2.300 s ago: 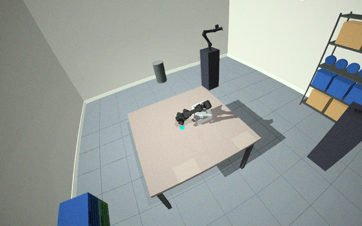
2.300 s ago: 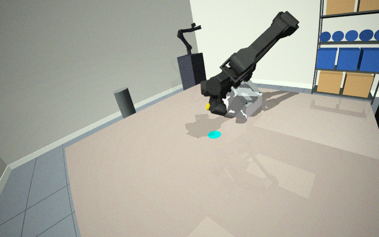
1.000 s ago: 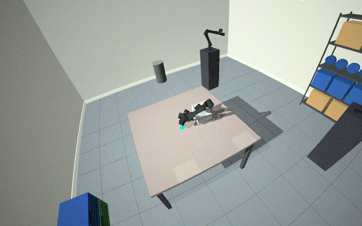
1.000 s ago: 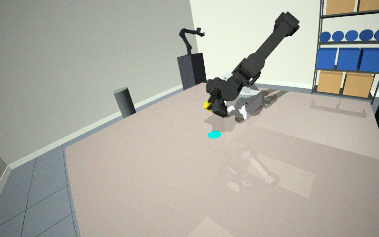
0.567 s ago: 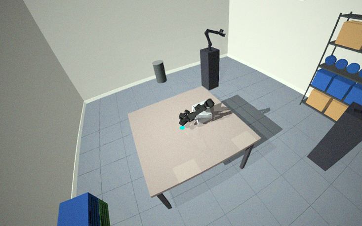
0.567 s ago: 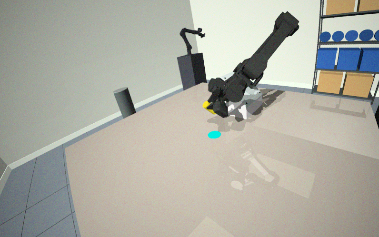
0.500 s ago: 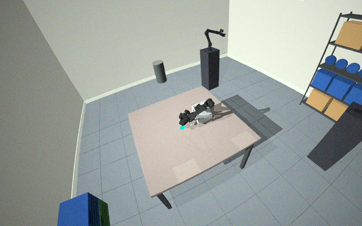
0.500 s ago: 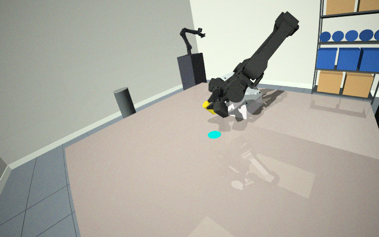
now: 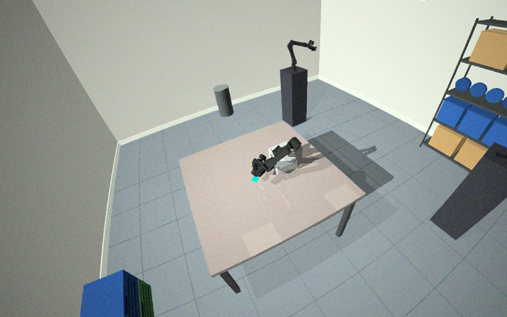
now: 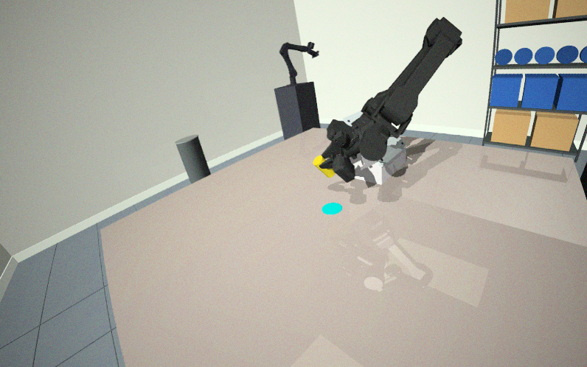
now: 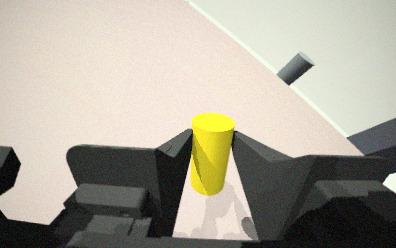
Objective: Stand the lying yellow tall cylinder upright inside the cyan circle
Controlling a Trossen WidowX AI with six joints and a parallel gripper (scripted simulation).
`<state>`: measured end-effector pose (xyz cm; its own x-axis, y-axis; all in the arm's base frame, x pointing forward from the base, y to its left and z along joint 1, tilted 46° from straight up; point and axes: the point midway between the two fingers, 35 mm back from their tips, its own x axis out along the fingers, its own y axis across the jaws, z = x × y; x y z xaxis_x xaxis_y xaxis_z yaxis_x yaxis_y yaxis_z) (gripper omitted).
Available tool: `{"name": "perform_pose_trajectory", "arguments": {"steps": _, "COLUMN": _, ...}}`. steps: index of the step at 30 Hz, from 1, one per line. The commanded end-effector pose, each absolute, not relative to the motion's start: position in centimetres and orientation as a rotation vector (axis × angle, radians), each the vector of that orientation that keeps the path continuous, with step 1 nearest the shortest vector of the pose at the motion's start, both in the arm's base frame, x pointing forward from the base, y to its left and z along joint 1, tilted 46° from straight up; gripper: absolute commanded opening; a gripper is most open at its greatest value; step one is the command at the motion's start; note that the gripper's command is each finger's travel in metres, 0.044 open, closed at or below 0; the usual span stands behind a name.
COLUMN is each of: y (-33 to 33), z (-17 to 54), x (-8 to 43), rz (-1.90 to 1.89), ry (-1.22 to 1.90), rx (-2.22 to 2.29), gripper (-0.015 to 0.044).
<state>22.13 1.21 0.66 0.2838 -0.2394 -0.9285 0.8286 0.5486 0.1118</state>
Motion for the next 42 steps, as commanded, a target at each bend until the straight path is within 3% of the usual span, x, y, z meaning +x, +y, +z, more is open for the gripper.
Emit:
{"name": "perform_pose_trajectory", "arguments": {"steps": 1, "y": 1.2, "z": 0.8, "x": 22.2, "rz": -0.801, "ry": 1.013, "rx": 0.679, "gripper": 0.0105}}
{"name": "perform_pose_trajectory", "arguments": {"steps": 42, "y": 1.6, "z": 2.6, "x": 22.5, "rz": -0.806, "ry": 0.691, "rx": 0.746, "gripper": 0.0105}}
